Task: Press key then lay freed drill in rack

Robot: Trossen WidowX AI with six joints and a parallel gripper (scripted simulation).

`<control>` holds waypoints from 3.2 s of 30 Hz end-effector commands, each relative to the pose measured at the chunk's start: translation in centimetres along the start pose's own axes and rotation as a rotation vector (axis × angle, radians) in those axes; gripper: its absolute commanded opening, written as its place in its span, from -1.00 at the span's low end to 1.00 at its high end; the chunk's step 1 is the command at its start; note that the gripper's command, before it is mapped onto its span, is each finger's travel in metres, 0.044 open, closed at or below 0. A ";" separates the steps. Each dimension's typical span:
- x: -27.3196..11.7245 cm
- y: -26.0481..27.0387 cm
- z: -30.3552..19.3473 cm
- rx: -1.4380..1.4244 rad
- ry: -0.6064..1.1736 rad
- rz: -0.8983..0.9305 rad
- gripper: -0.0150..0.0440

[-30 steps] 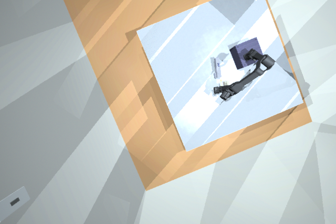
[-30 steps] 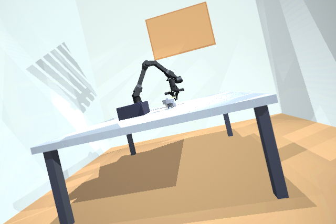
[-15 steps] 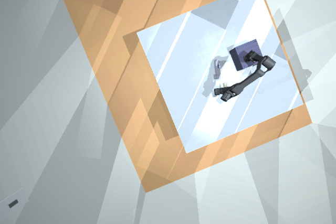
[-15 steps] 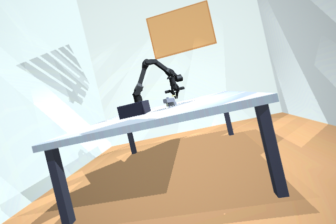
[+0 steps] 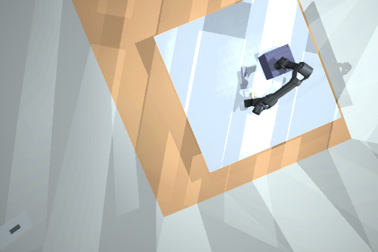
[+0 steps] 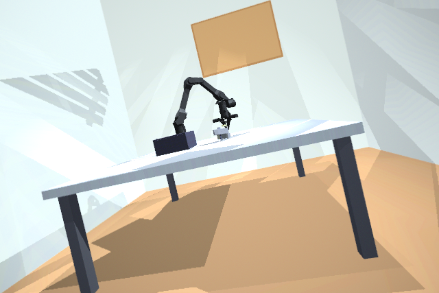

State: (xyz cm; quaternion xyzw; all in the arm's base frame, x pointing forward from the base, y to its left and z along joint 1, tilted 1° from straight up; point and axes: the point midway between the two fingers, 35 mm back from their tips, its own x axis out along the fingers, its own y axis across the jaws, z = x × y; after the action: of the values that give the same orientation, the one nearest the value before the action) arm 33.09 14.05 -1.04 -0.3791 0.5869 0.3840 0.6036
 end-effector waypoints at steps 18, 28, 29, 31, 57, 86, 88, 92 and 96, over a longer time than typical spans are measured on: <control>-0.3 3.6 0.8 0.004 -0.003 0.004 -0.49; -0.2 4.8 1.0 0.004 -0.003 0.005 -0.49; -0.1 4.8 1.0 0.004 -0.003 0.005 -0.49; 0.4 4.7 1.0 0.004 -0.003 0.004 -0.49; 3.5 4.7 1.0 0.004 -0.003 0.005 -0.49; 4.7 4.8 1.3 -0.002 -0.018 0.002 -0.05; 4.7 4.8 1.3 -0.002 -0.018 0.002 0.13; 4.7 4.8 1.3 -0.002 -0.018 0.002 0.49; 4.7 4.8 1.3 -0.002 -0.018 0.002 0.84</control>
State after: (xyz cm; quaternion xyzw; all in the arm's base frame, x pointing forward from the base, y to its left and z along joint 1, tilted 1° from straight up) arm 29.40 17.26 -5.72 -0.3771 0.5815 0.3870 0.6082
